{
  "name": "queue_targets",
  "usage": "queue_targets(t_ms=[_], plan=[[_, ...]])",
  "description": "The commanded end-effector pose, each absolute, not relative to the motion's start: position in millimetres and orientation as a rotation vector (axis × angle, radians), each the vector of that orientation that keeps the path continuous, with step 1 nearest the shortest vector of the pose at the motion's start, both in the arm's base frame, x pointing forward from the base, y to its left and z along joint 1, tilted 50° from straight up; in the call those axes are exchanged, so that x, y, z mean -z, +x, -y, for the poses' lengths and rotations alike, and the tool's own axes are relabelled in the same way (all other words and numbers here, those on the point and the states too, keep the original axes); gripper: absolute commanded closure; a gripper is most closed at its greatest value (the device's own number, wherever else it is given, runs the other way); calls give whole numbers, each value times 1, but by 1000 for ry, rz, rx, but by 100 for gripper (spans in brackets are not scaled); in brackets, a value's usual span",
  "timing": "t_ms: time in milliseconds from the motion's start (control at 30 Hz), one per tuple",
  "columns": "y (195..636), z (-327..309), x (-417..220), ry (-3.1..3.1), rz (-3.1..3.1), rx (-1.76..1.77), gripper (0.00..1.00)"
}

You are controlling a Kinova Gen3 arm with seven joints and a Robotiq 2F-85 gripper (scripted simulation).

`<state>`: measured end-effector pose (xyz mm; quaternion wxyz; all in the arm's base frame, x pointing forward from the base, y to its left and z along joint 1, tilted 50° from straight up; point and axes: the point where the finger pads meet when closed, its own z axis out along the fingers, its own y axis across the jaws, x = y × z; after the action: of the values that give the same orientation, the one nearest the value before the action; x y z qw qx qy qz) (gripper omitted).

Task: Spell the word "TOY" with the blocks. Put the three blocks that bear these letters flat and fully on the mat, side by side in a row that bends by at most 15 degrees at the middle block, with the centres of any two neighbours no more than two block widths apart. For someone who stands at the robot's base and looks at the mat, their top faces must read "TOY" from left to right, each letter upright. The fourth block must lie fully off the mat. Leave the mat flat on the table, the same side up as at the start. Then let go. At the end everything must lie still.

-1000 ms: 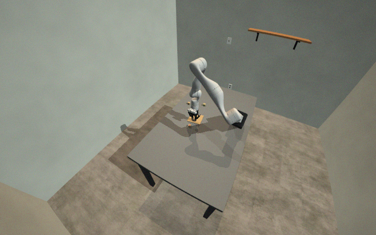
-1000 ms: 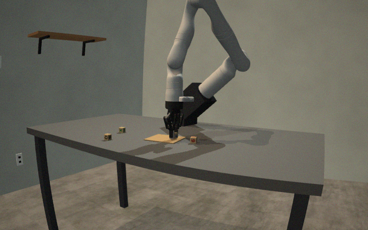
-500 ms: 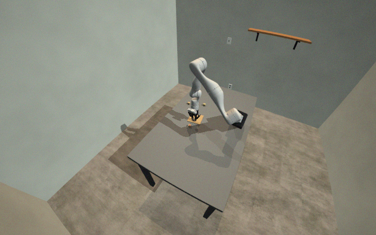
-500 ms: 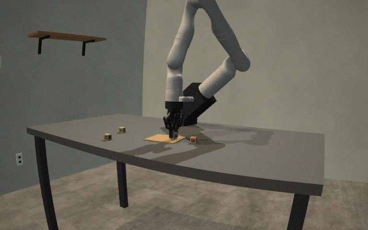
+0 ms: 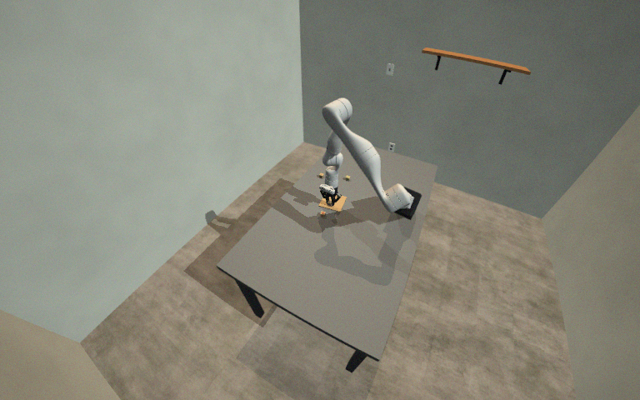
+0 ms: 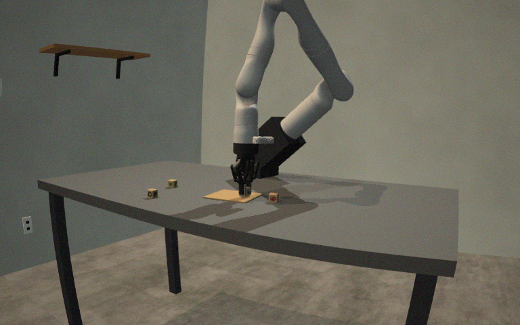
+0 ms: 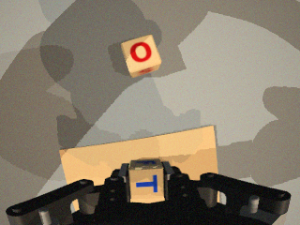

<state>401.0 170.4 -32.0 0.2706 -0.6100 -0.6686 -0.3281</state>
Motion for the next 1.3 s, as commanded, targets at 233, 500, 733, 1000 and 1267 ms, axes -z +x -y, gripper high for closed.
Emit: queue_targets(t_ms=[233, 500, 733, 1000, 1267], plan=[[402, -171, 33, -1645, 1801, 885, 79], [402, -172, 34, -1645, 1801, 885, 79], [402, -173, 34, -1645, 1801, 885, 79], [402, -173, 34, -1645, 1801, 885, 79], [402, -173, 34, -1645, 1801, 885, 79]])
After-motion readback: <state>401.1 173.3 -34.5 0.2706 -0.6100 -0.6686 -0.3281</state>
